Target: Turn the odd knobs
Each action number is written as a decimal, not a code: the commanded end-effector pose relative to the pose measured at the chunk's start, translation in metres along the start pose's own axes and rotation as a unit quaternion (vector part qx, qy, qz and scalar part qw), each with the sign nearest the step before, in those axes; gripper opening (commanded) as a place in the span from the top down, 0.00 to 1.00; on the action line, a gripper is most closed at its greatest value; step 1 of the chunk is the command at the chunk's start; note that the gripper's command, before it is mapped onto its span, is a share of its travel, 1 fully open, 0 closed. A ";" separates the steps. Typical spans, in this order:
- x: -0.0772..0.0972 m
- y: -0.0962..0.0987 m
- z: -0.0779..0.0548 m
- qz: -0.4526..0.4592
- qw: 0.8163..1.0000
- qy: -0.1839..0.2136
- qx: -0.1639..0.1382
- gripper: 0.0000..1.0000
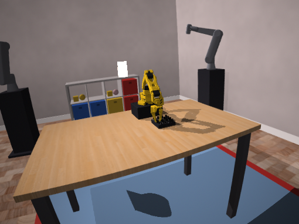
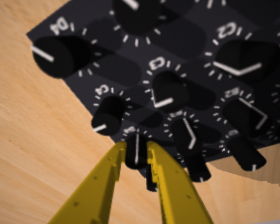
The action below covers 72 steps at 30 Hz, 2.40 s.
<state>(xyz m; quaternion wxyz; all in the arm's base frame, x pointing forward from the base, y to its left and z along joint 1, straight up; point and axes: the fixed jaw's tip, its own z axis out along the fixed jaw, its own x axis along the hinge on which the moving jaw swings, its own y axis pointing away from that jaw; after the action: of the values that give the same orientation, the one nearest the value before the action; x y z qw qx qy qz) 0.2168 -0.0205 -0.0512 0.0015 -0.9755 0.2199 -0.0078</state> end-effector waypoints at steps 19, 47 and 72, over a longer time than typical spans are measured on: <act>-0.005 0.003 0.000 -0.003 1.000 -0.009 -0.004 0.92; -0.004 0.003 -0.031 -0.003 1.000 -0.009 -0.004 0.92; -0.012 0.006 -0.038 -0.003 1.000 -0.009 -0.004 0.92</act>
<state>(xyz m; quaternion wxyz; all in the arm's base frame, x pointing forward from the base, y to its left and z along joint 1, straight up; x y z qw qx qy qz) 0.2040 -0.0209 -0.0177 -0.0025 -0.9753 0.2205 0.0117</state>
